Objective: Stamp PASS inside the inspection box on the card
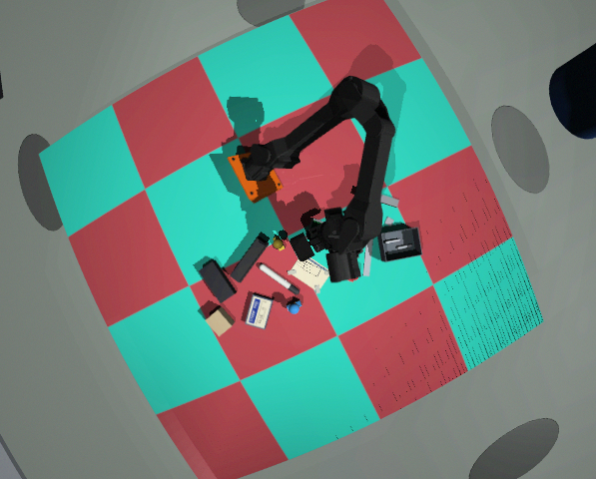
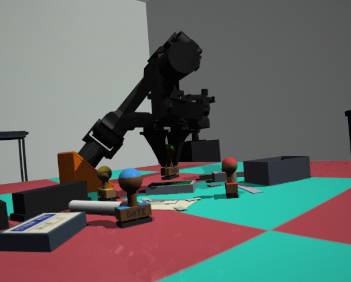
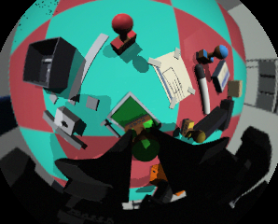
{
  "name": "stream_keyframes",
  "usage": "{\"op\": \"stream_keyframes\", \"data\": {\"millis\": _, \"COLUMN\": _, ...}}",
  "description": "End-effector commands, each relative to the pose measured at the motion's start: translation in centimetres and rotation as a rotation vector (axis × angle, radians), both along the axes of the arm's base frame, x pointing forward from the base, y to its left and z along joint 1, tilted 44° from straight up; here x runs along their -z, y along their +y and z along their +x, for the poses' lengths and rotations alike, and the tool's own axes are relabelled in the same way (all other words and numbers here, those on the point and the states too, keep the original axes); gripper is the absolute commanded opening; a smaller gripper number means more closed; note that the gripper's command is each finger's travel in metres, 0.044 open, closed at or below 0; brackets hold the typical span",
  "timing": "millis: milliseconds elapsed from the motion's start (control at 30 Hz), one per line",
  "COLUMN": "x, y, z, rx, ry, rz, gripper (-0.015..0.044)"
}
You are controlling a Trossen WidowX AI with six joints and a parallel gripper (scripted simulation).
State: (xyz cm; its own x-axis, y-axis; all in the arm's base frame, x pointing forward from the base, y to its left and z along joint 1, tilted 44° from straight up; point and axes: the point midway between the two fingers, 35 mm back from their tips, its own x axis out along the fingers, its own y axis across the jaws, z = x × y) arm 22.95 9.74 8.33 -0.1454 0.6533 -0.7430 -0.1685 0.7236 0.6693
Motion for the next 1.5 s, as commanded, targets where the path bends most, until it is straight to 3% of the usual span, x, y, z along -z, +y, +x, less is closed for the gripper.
{"op": "stream_keyframes", "data": {"millis": 0, "x": 0.19, "y": 0.28, "z": -0.19, "rx": 0.005, "ry": 0.007, "rz": 0.005, "gripper": 0.0}}
{"op": "stream_keyframes", "data": {"millis": 1467, "x": 0.88, "y": 0.95, "z": -0.4, "rx": -0.001, "ry": 0.002, "rz": 0.007, "gripper": 0.0}}
